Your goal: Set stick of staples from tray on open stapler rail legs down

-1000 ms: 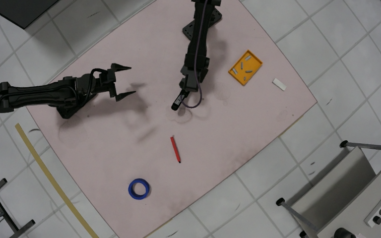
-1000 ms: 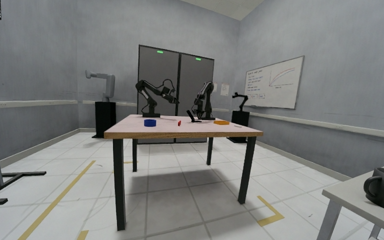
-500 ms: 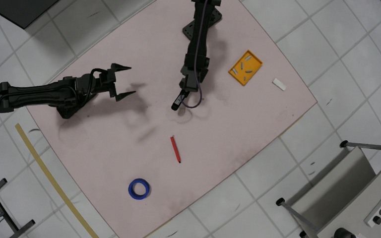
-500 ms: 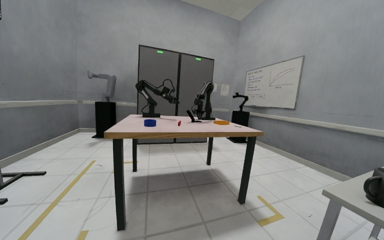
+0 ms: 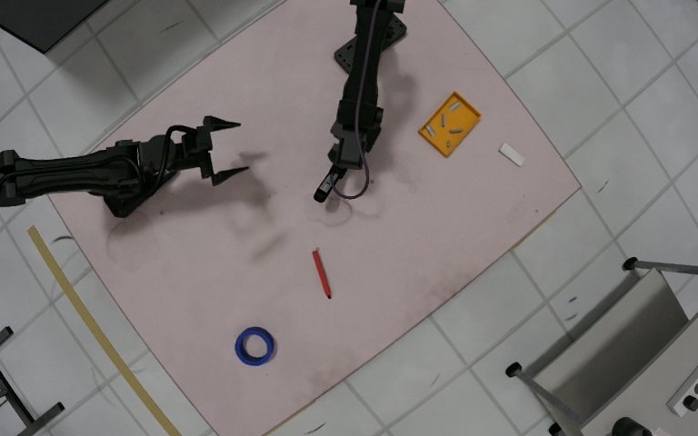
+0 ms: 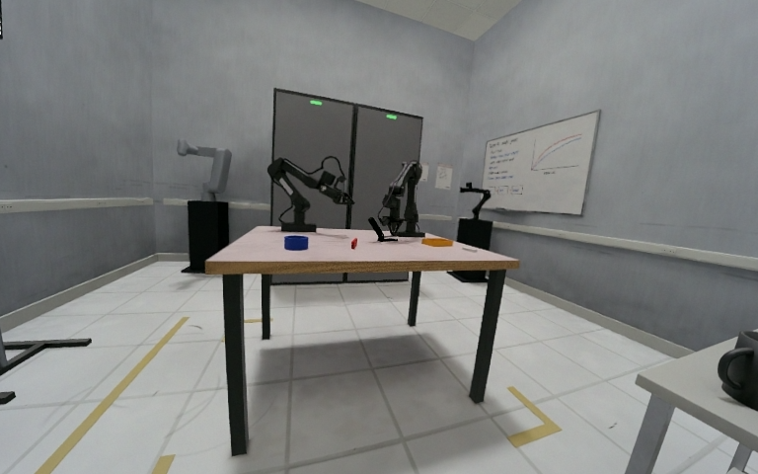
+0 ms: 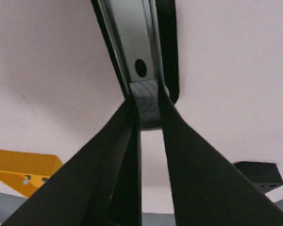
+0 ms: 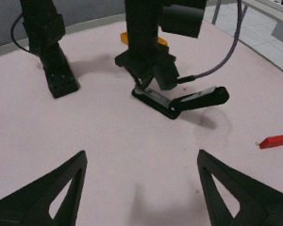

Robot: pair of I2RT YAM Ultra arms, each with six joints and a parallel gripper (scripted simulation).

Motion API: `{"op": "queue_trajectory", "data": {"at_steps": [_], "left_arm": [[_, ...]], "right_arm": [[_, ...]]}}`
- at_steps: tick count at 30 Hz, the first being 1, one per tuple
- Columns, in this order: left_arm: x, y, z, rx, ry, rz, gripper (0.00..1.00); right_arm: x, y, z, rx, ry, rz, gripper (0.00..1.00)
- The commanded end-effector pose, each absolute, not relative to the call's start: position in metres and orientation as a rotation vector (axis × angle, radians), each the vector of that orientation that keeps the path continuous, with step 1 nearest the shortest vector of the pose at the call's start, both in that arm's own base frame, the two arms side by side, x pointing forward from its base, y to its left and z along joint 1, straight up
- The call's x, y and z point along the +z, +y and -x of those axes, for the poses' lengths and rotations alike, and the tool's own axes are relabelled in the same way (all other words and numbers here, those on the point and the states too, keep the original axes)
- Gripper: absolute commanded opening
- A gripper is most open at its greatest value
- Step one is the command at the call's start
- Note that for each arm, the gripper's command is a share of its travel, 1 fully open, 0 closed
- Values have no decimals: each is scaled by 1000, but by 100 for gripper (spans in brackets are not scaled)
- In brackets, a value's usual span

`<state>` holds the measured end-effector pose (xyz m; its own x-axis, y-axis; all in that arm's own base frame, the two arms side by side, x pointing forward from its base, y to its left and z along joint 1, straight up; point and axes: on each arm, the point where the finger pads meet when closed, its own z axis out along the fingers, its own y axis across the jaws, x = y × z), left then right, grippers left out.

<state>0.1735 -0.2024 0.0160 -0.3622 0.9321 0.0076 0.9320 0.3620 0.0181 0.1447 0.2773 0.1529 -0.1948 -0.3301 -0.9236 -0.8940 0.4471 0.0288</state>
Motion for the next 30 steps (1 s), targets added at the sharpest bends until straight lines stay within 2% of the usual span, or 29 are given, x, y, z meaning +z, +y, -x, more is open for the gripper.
{"op": "queue_trajectory", "data": {"at_steps": [1, 5, 6, 7, 30], "left_arm": [[17, -204, -174, 63, 2602, -1780, 6], [17, -204, -174, 63, 2602, -1780, 6], [17, -204, -174, 63, 2602, -1780, 17], [21, -206, -175, 56, 2591, -1772, 18], [61, -215, -177, 24, 2549, -1752, 18]], "right_arm": [[160, 277, -145, 750, 1725, 1046, 100], [160, 277, -145, 750, 1725, 1046, 100], [160, 277, -145, 750, 1725, 1046, 100], [160, 277, -145, 750, 1725, 1046, 100], [160, 277, -145, 750, 1725, 1046, 100]]}}
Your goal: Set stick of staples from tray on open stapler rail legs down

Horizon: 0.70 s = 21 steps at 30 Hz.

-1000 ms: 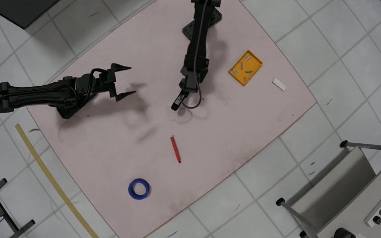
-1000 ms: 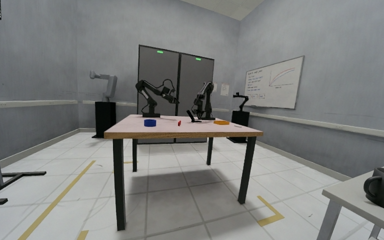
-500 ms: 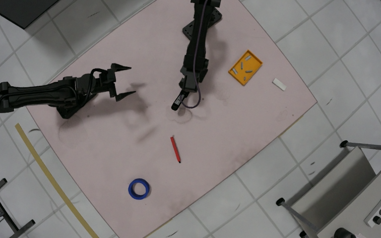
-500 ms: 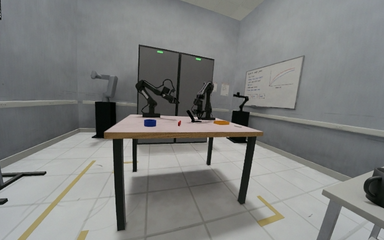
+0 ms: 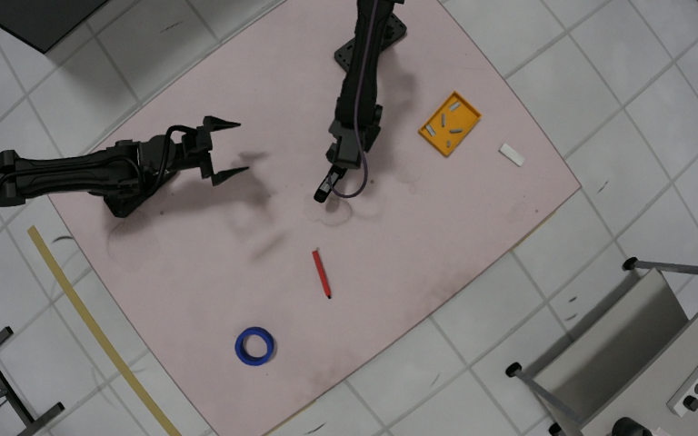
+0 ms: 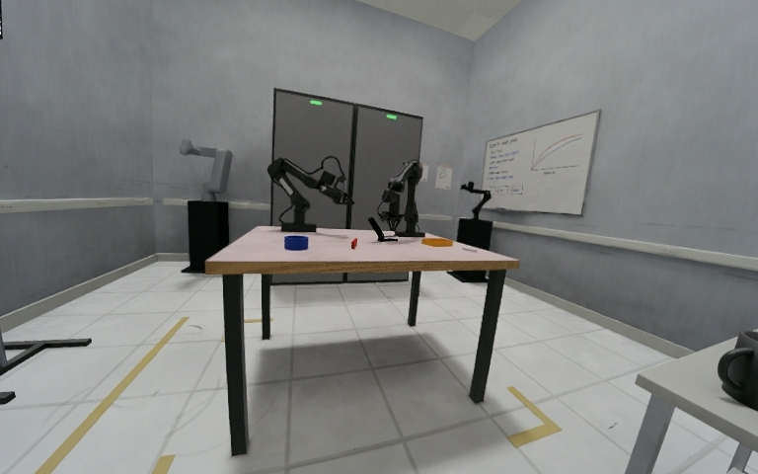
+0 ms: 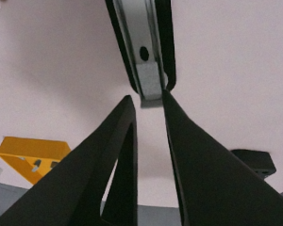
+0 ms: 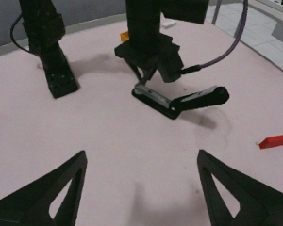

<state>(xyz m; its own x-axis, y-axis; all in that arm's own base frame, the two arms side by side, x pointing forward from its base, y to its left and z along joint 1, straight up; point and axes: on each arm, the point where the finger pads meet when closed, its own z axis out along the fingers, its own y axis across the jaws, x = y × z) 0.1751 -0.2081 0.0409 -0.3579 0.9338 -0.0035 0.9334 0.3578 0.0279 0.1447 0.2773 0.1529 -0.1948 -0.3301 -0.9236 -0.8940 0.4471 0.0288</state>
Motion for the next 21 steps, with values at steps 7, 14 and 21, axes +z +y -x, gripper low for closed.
{"op": "queue_trajectory", "data": {"at_steps": [7, 14, 21], "left_arm": [[87, -209, -175, 34, 2571, -1766, 18], [77, -203, -175, 49, 2603, -1774, 18], [88, -226, -185, -146, 2542, -1520, 98]], "right_arm": [[160, 277, -145, 750, 1725, 1046, 100], [160, 277, -145, 750, 1725, 1046, 100], [160, 277, -145, 750, 1725, 1046, 100]]}}
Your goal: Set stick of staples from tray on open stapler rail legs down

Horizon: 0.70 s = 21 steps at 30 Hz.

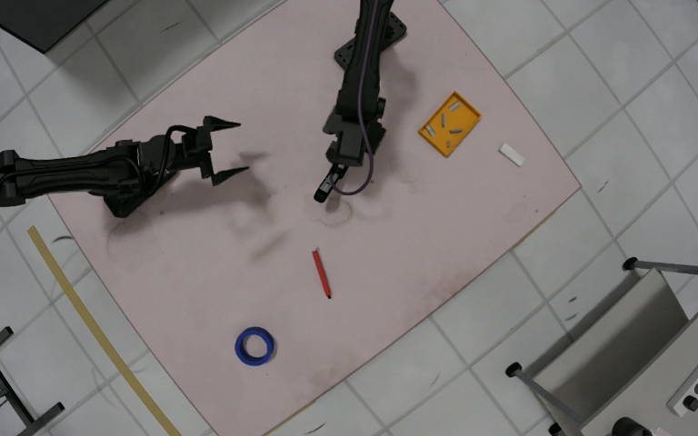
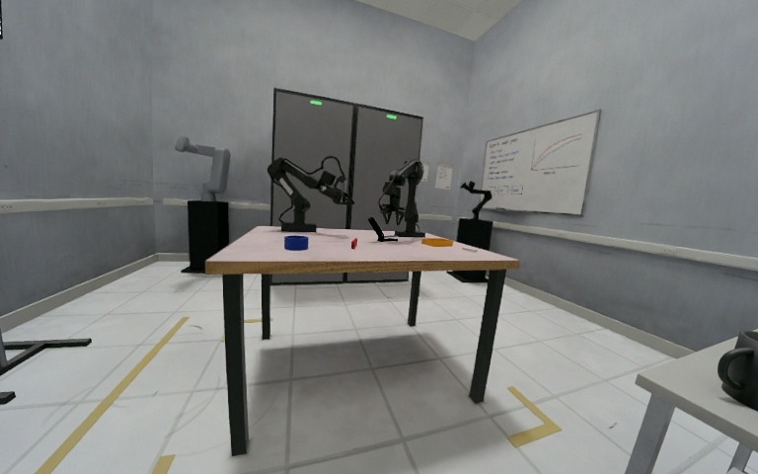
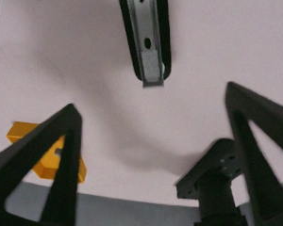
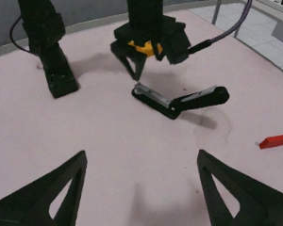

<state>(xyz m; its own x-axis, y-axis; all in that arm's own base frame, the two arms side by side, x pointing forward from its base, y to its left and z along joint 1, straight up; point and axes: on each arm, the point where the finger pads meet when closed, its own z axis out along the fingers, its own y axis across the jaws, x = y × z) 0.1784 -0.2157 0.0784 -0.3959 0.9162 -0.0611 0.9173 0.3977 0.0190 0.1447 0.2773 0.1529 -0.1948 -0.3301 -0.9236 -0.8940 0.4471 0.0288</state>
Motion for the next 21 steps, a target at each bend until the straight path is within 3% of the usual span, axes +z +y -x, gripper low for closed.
{"op": "queue_trajectory", "data": {"at_steps": [1, 21], "left_arm": [[92, -227, -185, -180, 2528, -1470, 100], [130, -212, -180, -516, 2241, -808, 100]], "right_arm": [[160, 277, -145, 750, 1725, 1046, 100], [160, 277, -145, 750, 1725, 1046, 100]]}}
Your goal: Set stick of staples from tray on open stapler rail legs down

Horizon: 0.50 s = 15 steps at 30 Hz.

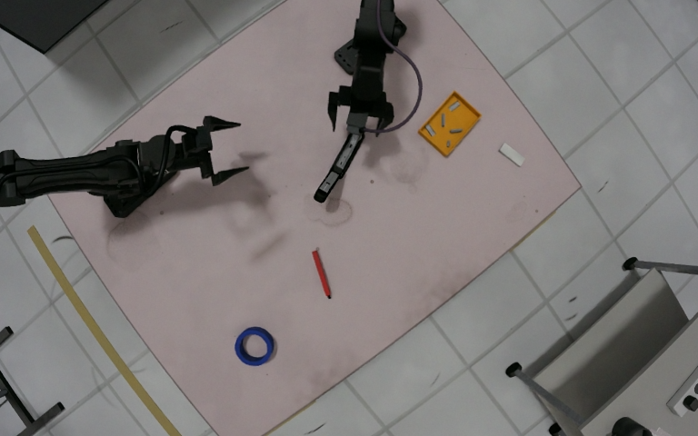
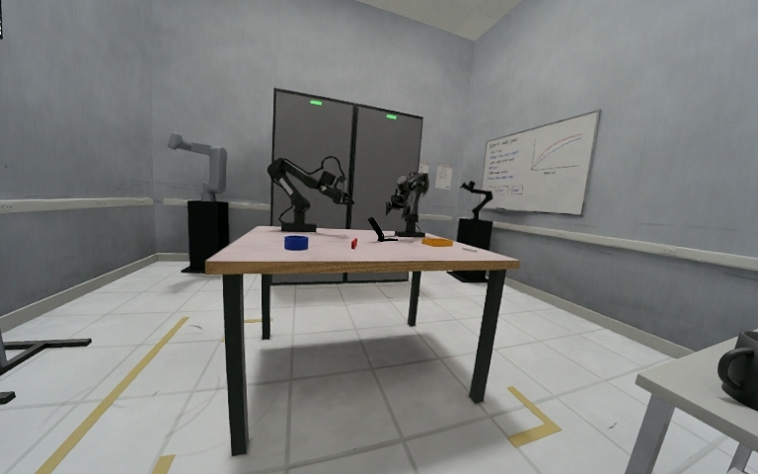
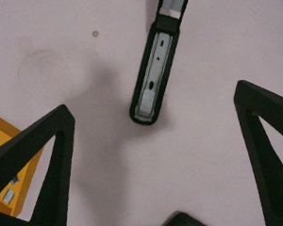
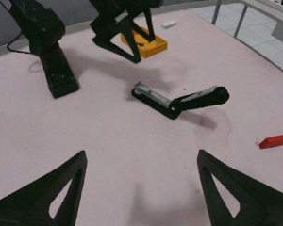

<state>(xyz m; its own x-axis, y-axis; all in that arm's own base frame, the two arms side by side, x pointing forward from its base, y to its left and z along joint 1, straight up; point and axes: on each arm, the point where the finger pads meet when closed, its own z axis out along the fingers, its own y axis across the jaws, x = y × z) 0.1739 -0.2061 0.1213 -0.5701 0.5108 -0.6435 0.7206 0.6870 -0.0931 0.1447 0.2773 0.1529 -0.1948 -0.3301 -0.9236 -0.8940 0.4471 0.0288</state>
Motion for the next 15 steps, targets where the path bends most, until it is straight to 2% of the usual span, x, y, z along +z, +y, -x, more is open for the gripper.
{"op": "queue_trajectory", "data": {"at_steps": [1, 15], "left_arm": [[130, -211, -179, -524, 2229, -789, 100], [125, -209, -170, -538, 2220, -802, 100]], "right_arm": [[160, 277, -145, 750, 1725, 1046, 100], [160, 277, -145, 750, 1725, 1046, 100]]}}
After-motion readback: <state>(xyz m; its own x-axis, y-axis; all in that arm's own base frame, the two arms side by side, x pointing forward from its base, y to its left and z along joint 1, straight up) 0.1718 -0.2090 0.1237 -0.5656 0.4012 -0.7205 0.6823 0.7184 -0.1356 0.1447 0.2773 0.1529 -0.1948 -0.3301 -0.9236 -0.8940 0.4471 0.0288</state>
